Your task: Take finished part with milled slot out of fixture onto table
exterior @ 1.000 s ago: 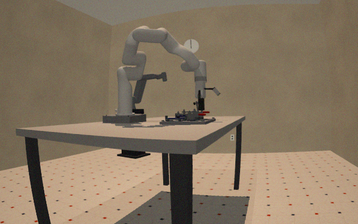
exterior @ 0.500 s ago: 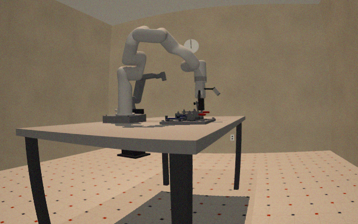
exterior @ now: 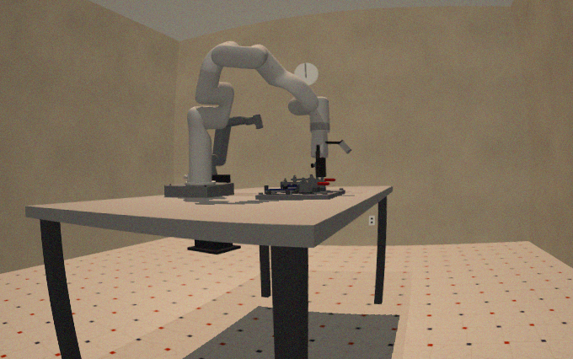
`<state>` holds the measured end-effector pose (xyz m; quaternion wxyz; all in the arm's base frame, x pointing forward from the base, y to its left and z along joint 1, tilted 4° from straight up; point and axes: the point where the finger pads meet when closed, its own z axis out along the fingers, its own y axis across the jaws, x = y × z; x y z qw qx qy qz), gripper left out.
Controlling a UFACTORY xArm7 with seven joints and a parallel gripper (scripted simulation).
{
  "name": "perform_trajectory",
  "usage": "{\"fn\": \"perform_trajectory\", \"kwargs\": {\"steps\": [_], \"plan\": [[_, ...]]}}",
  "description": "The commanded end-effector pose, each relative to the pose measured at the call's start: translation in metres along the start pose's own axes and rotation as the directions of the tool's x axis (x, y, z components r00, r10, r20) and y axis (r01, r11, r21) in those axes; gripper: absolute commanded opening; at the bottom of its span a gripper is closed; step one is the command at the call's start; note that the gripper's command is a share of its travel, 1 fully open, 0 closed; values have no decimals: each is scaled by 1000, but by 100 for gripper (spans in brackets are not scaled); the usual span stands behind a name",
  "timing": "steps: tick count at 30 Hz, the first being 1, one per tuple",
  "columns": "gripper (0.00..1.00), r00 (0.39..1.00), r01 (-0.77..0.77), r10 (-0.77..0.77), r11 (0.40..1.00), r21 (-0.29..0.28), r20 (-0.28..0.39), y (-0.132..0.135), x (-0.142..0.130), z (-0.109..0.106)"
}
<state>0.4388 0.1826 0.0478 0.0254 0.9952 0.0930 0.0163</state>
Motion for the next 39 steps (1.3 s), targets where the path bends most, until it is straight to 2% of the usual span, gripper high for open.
{"fn": "perform_trajectory", "kwargs": {"steps": [1,11,12,39], "plan": [[0,1000,1,-1,1000,0,-3,-1,1,-1],[0,1000,1,-1,1000,0,-3,-1,1,-1],[47,1000,1,-1,1000,0,-3,-1,1,-1],[47,1000,1,-1,1000,0,-3,-1,1,-1]]}}
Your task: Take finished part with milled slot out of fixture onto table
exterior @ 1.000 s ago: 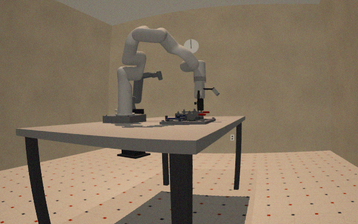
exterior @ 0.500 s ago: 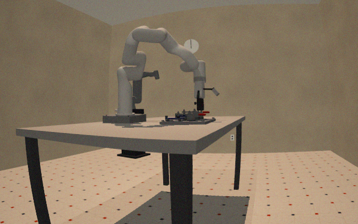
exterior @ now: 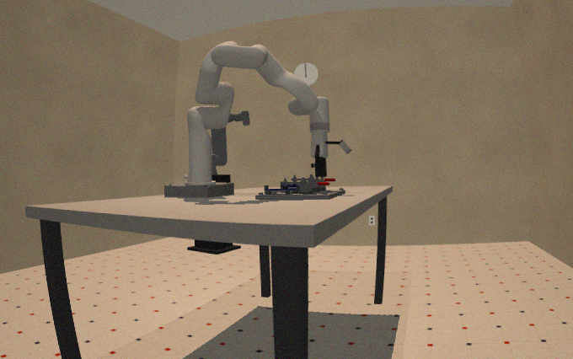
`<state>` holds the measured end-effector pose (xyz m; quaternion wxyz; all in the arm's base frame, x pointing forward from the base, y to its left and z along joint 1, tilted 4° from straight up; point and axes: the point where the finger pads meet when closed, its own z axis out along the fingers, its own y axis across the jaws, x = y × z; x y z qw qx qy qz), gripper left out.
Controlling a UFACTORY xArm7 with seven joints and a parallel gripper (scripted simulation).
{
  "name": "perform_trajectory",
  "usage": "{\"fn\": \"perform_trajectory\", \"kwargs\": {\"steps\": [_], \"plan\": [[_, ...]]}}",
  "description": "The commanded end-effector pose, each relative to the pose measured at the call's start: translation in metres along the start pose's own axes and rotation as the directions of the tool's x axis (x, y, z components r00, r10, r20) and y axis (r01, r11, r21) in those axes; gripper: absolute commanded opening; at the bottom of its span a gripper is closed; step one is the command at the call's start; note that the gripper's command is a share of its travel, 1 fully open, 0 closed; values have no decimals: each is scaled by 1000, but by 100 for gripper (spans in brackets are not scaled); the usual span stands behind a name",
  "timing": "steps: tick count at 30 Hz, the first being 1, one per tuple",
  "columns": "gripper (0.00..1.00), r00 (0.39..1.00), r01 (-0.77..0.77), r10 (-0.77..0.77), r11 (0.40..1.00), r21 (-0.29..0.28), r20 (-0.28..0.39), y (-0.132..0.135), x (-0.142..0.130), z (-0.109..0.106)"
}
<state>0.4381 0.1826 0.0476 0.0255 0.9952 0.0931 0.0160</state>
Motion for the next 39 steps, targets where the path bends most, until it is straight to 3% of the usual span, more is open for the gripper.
{"fn": "perform_trajectory", "kwargs": {"steps": [1,12,26,39], "plan": [[47,1000,0,0,1000,1,-4,-1,1,-1],[47,1000,0,0,1000,1,-4,-1,1,-12],[47,1000,0,0,1000,0,-4,0,1,-49],[47,1000,0,0,1000,1,-4,0,1,-51]]}}
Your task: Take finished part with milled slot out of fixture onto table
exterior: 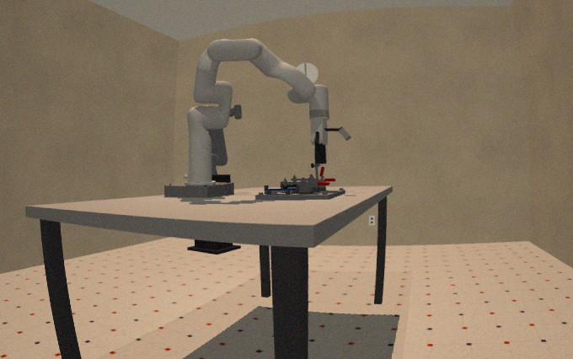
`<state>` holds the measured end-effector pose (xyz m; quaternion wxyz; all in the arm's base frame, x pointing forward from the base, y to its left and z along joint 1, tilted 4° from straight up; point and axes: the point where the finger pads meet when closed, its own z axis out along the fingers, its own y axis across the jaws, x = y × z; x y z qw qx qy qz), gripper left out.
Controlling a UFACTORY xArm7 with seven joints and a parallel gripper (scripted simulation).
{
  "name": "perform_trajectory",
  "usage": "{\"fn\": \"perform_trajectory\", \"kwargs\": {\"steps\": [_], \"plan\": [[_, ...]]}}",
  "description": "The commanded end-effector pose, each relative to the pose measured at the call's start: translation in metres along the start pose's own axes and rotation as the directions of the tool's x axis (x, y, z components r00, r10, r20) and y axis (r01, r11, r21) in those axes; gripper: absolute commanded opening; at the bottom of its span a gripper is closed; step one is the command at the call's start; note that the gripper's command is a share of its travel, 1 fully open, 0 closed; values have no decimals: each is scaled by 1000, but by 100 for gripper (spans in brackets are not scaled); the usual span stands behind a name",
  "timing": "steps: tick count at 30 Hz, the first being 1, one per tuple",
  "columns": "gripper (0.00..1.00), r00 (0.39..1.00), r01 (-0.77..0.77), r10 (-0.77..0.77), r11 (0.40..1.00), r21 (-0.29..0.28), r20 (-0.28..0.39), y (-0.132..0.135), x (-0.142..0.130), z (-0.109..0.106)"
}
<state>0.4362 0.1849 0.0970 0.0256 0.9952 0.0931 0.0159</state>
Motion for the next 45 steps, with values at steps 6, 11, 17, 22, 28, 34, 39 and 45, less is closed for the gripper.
{"fn": "perform_trajectory", "kwargs": {"steps": [6,11,17,22,28,34,39,45], "plan": [[100,1000,0,0,1000,1,-4,0,1,-2],[100,1000,0,0,1000,1,-4,0,1,-1],[100,1000,0,0,1000,1,-4,0,1,2],[100,1000,0,0,1000,1,-4,0,1,5],[100,1000,0,0,1000,1,-4,0,1,6],[100,1000,0,0,1000,1,-4,0,1,6],[100,1000,0,0,1000,1,-4,0,-3,6],[100,1000,0,0,1000,1,-4,0,-13,6]]}}
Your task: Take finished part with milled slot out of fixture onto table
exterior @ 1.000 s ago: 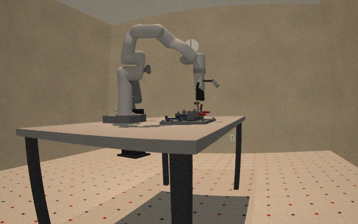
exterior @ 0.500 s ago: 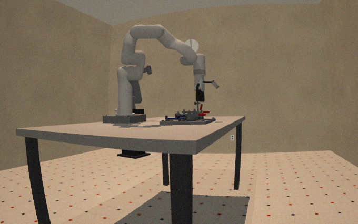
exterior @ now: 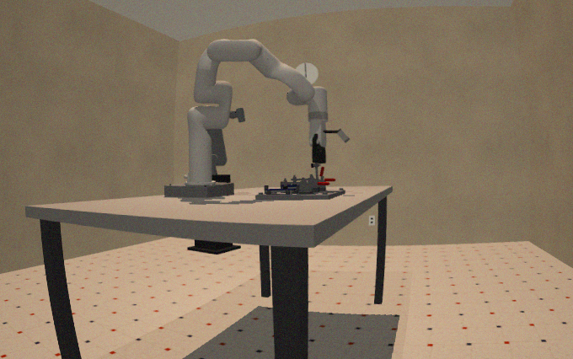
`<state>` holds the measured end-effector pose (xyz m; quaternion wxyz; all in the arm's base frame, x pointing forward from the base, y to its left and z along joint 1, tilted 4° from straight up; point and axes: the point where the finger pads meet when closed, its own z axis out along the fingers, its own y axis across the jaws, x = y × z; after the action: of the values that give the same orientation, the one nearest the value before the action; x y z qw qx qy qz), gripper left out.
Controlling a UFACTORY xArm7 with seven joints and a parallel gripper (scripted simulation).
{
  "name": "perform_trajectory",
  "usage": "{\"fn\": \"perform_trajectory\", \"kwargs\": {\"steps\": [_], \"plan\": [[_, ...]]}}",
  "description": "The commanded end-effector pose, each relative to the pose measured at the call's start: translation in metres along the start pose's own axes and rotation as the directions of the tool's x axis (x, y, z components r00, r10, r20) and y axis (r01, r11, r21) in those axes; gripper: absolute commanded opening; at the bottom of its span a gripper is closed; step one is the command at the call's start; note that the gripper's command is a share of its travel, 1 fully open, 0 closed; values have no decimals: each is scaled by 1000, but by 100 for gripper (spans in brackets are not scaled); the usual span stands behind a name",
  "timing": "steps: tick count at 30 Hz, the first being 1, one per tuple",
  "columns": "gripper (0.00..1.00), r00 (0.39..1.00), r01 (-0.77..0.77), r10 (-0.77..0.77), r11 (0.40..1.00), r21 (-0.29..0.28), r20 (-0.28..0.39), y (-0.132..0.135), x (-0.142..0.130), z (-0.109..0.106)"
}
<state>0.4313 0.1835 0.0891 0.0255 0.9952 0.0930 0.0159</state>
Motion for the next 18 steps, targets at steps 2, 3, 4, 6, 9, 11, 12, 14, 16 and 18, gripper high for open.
{"fn": "perform_trajectory", "kwargs": {"steps": [2,3,4,6,9,11,12,14,16,18], "plan": [[100,1000,1,-1,1000,1,-4,0,-16,-1],[100,1000,1,-1,1000,1,-4,0,-20,-1],[100,1000,1,-1,1000,1,-4,0,-25,-1],[100,1000,1,-1,1000,1,-4,0,-34,-1],[100,1000,1,-1,1000,1,-4,0,-45,-1],[100,1000,1,-1,1000,1,-4,0,-52,-1],[100,1000,1,-1,1000,1,-4,0,-52,-1],[100,1000,1,-1,1000,1,-4,0,-54,-1],[100,1000,1,-1,1000,1,-4,0,-59,-1],[100,1000,1,-1,1000,1,-4,0,-63,-1]]}}
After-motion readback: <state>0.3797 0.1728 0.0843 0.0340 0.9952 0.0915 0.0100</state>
